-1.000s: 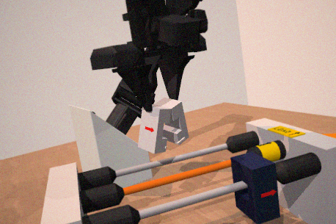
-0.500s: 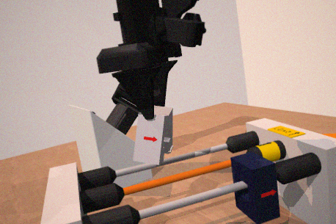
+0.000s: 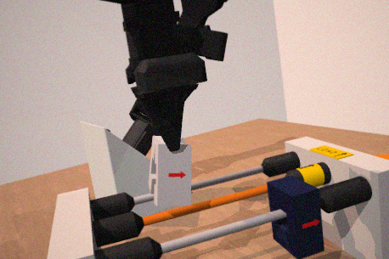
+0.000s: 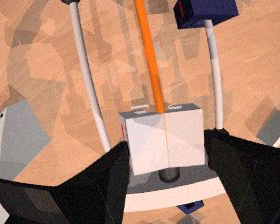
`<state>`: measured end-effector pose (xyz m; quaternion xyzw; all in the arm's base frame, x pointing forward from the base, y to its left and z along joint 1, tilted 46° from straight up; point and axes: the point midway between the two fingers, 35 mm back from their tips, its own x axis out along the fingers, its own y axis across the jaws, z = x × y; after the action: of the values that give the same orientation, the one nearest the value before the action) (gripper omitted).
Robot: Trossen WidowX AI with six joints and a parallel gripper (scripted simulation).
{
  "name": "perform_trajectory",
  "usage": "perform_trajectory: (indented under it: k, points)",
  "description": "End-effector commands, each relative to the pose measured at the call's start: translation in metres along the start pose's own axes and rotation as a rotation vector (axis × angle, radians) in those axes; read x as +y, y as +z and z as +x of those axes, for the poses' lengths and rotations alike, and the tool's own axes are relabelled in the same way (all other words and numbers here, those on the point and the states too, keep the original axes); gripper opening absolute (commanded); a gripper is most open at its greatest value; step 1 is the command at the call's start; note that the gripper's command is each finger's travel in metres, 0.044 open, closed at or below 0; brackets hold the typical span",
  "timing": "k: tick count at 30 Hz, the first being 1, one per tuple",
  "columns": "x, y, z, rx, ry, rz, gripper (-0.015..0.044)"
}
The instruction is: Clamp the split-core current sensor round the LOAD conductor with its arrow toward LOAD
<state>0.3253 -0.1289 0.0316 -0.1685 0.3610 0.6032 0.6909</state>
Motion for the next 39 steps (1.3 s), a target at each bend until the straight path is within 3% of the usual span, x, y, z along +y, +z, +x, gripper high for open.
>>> perform_trajectory:
  k: [1, 39]
  points:
    - [-0.004, -0.002, 0.0, 0.0, -0.005, -0.059, 0.0]
    - [-0.006, -0.002, 0.051, 0.004, -0.003, -0.065, 0.0]
